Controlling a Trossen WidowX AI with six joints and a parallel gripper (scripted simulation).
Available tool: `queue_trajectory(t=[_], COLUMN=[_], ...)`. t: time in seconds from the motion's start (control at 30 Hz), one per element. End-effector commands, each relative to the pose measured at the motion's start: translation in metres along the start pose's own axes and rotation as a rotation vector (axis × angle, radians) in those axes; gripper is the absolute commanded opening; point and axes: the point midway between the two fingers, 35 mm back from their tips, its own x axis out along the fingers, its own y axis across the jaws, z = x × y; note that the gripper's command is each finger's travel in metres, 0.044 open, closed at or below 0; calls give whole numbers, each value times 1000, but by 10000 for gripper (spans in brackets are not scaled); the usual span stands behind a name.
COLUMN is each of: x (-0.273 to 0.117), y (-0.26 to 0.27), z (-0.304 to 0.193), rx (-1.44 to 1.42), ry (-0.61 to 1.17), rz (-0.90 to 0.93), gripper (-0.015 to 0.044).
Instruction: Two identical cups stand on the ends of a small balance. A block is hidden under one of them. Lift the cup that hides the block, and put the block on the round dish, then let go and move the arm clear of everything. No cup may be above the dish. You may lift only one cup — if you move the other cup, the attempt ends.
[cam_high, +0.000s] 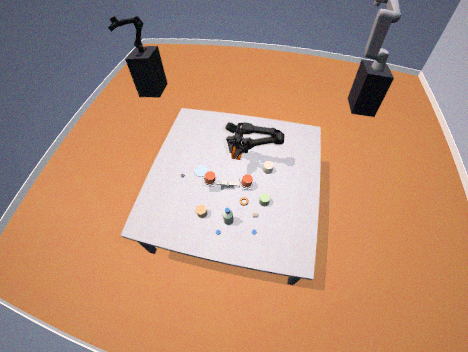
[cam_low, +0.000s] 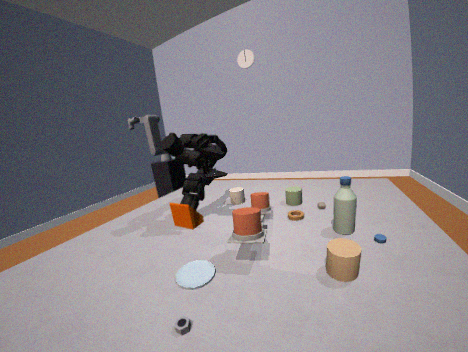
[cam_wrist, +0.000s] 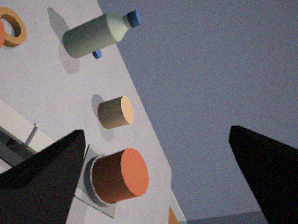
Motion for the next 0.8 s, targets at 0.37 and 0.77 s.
queue_trajectory(t=[0.37,0.77], x=[4,8], y=[-17,-30], z=[-14,-29], rx=[305,633], ry=[108,239], rz=[138,298], gripper=[440,440])
